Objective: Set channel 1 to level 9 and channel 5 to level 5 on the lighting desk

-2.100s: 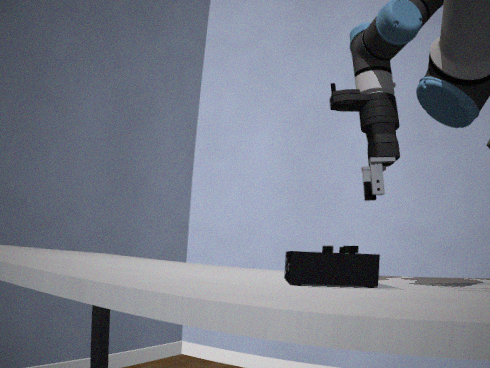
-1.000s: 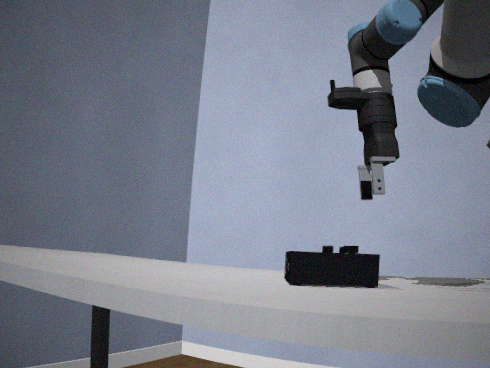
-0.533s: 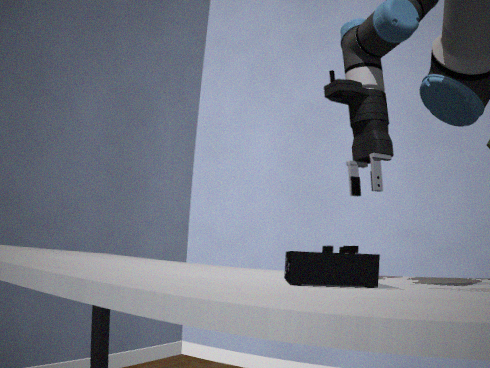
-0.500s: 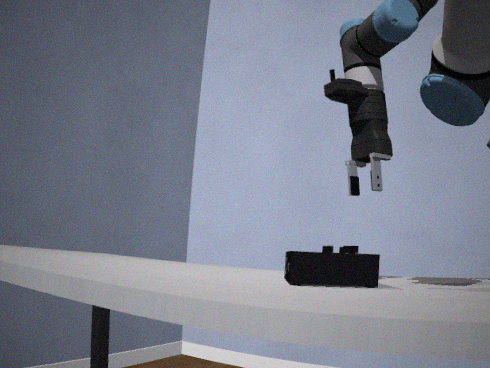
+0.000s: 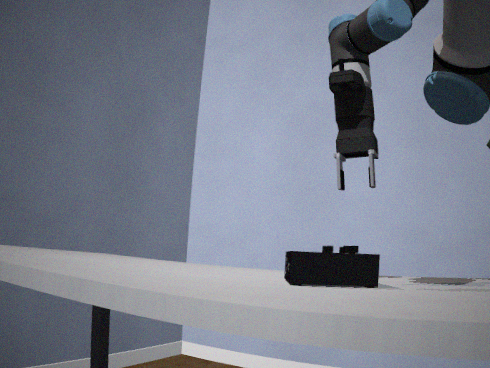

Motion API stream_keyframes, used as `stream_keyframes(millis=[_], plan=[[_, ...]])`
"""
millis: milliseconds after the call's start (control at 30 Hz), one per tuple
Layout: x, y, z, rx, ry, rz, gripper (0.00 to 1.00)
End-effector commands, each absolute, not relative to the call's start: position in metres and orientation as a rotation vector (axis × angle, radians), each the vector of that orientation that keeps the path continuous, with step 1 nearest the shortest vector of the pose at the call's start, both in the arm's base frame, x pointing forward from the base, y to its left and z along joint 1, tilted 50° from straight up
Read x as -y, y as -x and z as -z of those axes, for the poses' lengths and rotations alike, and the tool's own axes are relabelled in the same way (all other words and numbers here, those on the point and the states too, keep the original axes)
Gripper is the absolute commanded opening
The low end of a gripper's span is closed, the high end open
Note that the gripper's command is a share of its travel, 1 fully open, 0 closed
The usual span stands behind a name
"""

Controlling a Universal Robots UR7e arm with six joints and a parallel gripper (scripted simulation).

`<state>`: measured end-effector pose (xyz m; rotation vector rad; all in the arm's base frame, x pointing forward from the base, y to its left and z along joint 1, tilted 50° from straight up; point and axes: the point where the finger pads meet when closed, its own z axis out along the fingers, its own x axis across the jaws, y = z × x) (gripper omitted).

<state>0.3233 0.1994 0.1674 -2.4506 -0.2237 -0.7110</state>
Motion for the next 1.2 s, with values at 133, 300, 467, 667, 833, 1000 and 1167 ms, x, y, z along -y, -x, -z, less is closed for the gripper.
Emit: stream_keyframes(millis=[133, 300, 467, 667, 833, 1000, 1167], plan=[[-0.200, -0.329, -0.178, 0.673, 2.413, 0.875, 1.00], [-0.199, -0.333, -0.183, 1.003, 2.357, 0.993, 1.00], [-0.198, -0.339, -0.187, 1.256, 2.289, 1.077, 1.00], [-0.197, -0.344, -0.191, 1.508, 2.197, 1.155, 1.00], [-0.196, -0.348, -0.194, 1.782, 2.058, 1.231, 1.00], [-0.195, -0.352, -0.196, 1.976, 1.939, 1.281, 1.00], [-0.195, -0.354, -0.198, 2.063, 1.883, 1.303, 1.00]])
